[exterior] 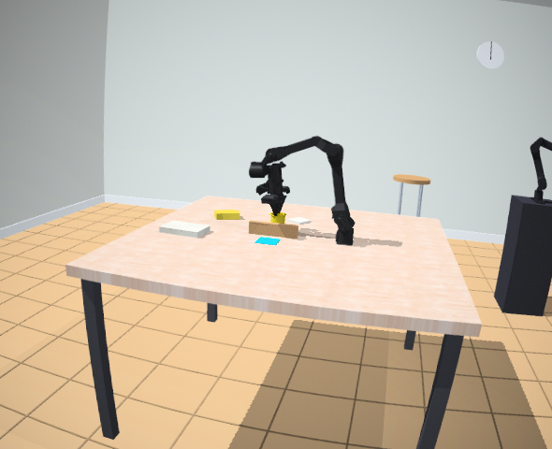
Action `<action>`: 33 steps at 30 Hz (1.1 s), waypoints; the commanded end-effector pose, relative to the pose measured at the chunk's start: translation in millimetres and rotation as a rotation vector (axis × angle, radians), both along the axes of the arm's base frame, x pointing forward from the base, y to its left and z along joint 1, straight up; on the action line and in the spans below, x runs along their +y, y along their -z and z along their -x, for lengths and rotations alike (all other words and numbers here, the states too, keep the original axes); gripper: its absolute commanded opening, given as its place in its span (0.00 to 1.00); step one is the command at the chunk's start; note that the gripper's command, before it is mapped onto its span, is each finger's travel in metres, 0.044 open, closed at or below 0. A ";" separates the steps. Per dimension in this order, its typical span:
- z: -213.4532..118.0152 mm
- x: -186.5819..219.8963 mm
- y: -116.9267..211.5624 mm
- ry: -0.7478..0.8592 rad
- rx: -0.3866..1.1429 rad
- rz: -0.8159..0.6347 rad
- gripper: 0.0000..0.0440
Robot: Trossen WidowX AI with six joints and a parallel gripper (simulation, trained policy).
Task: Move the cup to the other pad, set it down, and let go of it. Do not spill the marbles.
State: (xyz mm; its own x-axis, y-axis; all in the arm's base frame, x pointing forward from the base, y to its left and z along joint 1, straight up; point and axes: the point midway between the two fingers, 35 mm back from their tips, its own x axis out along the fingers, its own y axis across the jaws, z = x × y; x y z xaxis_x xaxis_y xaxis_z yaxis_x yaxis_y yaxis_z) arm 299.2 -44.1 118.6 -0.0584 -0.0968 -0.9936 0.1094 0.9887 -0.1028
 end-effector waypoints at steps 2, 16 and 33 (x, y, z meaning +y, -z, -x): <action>3.0 -5.6 15.9 -0.024 0.028 -0.003 0.40; 9.6 -12.0 58.7 -0.181 0.076 -0.037 0.20; 7.1 -6.0 27.7 -0.317 0.050 -0.056 0.05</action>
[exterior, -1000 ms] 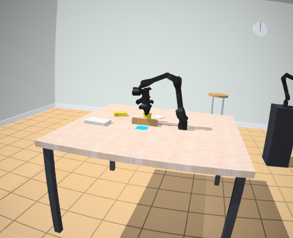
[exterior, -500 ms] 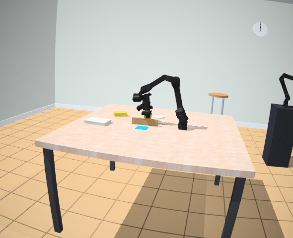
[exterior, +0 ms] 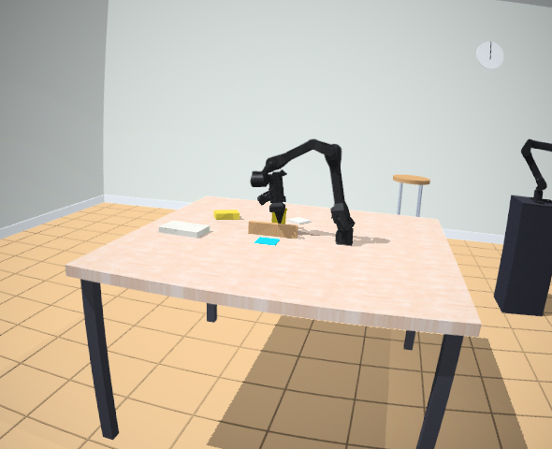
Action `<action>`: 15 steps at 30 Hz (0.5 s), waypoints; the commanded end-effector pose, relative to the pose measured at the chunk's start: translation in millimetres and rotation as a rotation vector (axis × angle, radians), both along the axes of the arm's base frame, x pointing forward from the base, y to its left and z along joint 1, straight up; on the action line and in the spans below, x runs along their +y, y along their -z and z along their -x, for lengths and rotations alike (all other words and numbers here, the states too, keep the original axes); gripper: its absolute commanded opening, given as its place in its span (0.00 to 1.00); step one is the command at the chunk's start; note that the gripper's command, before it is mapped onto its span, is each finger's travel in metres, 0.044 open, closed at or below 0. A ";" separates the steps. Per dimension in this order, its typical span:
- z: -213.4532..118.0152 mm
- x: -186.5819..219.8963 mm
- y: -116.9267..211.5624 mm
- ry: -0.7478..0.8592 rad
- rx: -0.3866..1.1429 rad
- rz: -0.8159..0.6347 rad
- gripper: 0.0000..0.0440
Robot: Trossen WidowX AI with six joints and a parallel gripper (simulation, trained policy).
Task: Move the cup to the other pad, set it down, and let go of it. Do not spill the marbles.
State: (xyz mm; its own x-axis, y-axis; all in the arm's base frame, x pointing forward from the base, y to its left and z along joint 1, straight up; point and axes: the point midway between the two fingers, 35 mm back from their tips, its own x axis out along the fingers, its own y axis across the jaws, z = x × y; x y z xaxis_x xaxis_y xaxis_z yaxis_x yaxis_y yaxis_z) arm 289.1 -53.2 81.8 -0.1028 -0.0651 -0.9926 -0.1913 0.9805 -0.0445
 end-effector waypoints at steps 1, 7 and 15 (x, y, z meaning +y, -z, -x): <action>-3.9 4.5 -12.2 -0.021 -0.023 -0.005 0.05; -10.2 14.8 -28.9 -0.042 -0.053 -0.010 0.05; -20.1 33.5 -47.0 -0.075 -0.095 -0.013 0.04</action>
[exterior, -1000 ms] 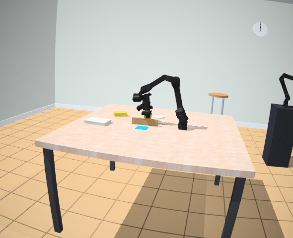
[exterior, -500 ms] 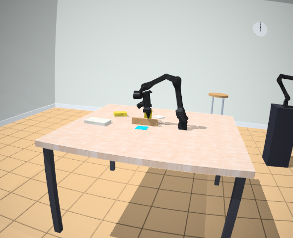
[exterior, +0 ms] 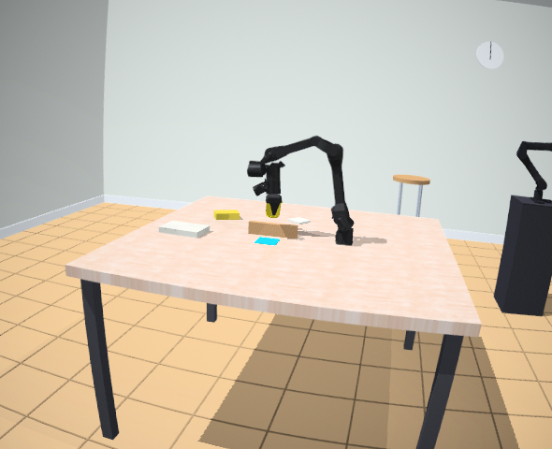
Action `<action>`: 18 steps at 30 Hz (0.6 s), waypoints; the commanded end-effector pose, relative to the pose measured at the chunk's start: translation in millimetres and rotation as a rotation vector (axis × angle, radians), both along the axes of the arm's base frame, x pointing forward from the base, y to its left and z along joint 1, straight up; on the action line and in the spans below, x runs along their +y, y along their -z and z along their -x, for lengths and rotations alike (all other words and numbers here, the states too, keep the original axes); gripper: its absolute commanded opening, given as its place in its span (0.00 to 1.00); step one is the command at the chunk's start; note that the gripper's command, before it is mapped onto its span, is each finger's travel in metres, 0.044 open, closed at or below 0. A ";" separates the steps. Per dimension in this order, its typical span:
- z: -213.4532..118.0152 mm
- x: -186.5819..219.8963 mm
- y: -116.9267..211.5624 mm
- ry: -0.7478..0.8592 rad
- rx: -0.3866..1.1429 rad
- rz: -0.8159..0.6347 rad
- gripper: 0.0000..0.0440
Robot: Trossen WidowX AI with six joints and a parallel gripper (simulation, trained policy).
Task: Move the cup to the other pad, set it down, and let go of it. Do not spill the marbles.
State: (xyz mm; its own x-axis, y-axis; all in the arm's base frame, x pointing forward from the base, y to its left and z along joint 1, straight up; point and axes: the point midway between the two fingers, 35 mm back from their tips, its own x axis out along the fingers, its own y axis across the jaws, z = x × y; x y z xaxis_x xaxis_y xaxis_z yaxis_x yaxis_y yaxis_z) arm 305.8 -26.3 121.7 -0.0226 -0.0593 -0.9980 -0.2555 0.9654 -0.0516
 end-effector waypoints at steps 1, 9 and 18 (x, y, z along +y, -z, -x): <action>-4.5 9.4 -9.0 -0.010 -0.025 -0.003 0.04; -11.8 34.7 -20.8 -0.046 -0.072 -0.007 0.01; -16.6 66.3 -27.0 -0.086 -0.121 -0.016 0.00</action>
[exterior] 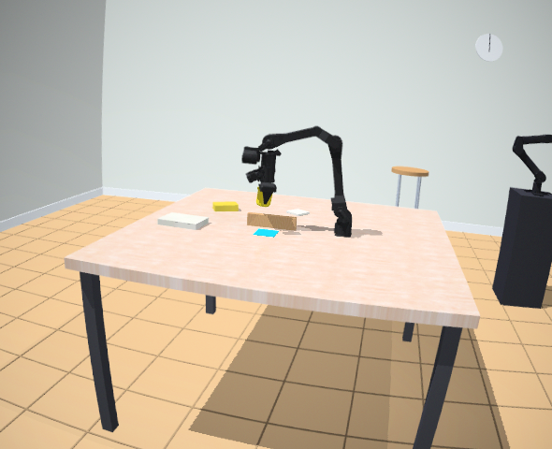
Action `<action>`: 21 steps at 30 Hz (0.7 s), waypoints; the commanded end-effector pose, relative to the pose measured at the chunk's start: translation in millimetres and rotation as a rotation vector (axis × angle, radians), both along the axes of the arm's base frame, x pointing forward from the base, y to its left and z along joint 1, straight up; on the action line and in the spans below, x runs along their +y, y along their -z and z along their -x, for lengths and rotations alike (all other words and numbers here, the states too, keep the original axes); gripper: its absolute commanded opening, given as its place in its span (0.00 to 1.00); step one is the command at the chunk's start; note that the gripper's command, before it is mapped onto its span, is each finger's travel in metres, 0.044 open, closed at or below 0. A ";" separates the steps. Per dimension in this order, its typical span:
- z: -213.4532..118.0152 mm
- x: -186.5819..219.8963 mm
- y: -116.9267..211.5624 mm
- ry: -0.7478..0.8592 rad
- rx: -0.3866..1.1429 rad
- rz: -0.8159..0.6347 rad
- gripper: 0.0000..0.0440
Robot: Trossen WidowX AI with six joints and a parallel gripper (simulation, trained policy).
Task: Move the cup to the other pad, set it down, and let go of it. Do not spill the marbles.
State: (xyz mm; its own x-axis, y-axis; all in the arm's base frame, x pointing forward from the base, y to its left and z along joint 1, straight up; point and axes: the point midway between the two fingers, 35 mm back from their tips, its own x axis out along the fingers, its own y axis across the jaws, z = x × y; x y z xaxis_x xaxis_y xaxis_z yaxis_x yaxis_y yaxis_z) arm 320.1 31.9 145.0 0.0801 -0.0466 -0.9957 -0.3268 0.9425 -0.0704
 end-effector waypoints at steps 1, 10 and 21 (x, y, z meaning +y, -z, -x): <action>-2.6 11.8 -4.0 -0.009 -0.027 -0.008 0.00; -2.0 45.8 -2.6 -0.045 -0.062 -0.019 0.00; 5.5 81.8 12.4 -0.074 -0.081 -0.029 0.00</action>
State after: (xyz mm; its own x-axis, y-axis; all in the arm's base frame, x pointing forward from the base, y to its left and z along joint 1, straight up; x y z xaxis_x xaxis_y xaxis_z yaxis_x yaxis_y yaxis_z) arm 317.2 109.2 138.2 0.1633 -0.0058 -0.9866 -0.3918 0.9174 -0.0703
